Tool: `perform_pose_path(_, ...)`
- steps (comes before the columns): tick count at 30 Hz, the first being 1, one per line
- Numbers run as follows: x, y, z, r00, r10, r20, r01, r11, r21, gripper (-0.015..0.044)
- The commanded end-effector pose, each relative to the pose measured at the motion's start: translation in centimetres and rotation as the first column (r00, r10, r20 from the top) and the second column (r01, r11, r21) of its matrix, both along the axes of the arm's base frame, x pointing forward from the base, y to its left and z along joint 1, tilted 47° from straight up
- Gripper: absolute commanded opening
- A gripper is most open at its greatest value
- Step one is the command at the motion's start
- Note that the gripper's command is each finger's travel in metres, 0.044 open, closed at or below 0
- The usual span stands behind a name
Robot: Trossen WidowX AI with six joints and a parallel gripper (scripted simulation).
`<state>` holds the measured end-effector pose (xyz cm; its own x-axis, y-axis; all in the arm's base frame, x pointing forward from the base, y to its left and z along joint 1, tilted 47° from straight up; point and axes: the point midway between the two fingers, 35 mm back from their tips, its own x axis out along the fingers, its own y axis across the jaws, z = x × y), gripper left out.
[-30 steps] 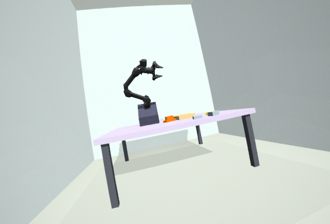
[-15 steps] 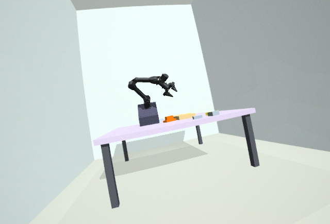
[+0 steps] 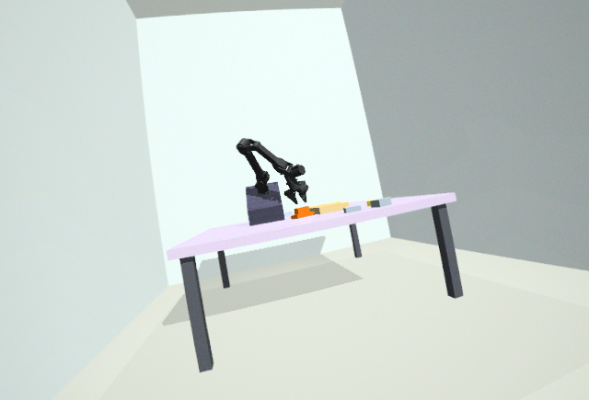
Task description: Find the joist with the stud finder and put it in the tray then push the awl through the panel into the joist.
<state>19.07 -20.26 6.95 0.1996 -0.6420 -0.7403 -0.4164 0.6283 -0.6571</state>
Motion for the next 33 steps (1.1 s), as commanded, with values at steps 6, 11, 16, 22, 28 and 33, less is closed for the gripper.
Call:
perform_pose_path(6, -0.2, -0.2, -0.6, 1.000, -0.018, 0.004, 0.018, 1.000, 0.009, 0.0440)
perform_pose_path(11, 0.2, -0.3, -0.4, 1.000, -0.018, 0.004, 0.018, 1.000, 0.009, 0.0440)
perform_pose_path(16, 0.2, -0.7, -0.8, 1.000, -0.019, 0.004, 0.019, 1.000, 0.009, 0.0440)
perform_pose_path(22, 0.2, -1.5, -1.5, 1.000, -0.019, 0.003, 0.019, 1.000, 0.010, 0.0440)
perform_pose_path(28, 0.1, -2.2, -2.1, 1.000, -0.019, 0.003, 0.019, 1.000, 0.010, 0.0440)
perform_pose_path(33, 0.1, -2.8, -2.7, 1.000, -0.019, 0.003, 0.019, 1.000, 0.009, 0.0440)
